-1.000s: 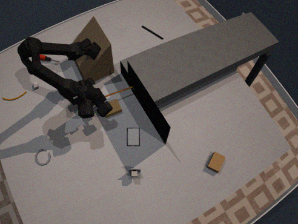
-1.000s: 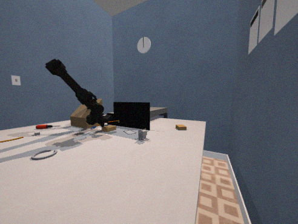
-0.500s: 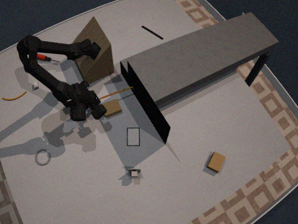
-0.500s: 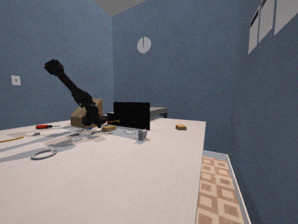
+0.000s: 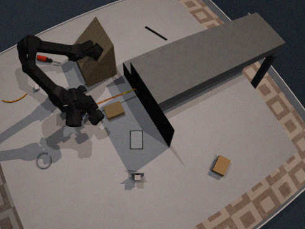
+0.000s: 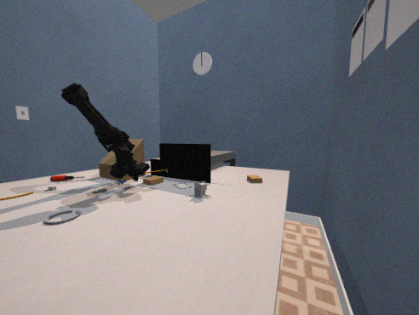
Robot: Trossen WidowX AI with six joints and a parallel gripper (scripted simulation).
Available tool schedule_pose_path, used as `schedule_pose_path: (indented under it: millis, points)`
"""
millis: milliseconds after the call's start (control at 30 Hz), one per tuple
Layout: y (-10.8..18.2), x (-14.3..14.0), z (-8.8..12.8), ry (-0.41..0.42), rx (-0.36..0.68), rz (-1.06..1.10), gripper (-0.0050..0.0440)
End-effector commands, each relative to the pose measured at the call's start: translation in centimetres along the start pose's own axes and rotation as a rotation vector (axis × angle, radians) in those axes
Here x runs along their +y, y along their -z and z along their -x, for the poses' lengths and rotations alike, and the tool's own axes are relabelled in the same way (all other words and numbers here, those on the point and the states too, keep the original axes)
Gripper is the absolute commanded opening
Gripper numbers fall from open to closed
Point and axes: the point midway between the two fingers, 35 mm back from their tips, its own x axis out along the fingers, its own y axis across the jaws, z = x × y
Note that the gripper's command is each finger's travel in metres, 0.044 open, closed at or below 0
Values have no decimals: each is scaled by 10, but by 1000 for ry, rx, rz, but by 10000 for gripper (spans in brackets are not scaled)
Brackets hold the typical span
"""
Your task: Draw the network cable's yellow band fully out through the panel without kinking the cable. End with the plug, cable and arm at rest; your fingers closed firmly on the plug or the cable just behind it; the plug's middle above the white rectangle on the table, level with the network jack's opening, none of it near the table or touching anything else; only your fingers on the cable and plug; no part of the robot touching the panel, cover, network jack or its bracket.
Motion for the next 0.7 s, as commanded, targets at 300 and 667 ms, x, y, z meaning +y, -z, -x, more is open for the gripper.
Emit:
schedule_pose_path:
  millis: [300,667]
  points:
    - [7,54,31,28,-316,114,-50]
    - [22,81,51,3,-479,171,-50]
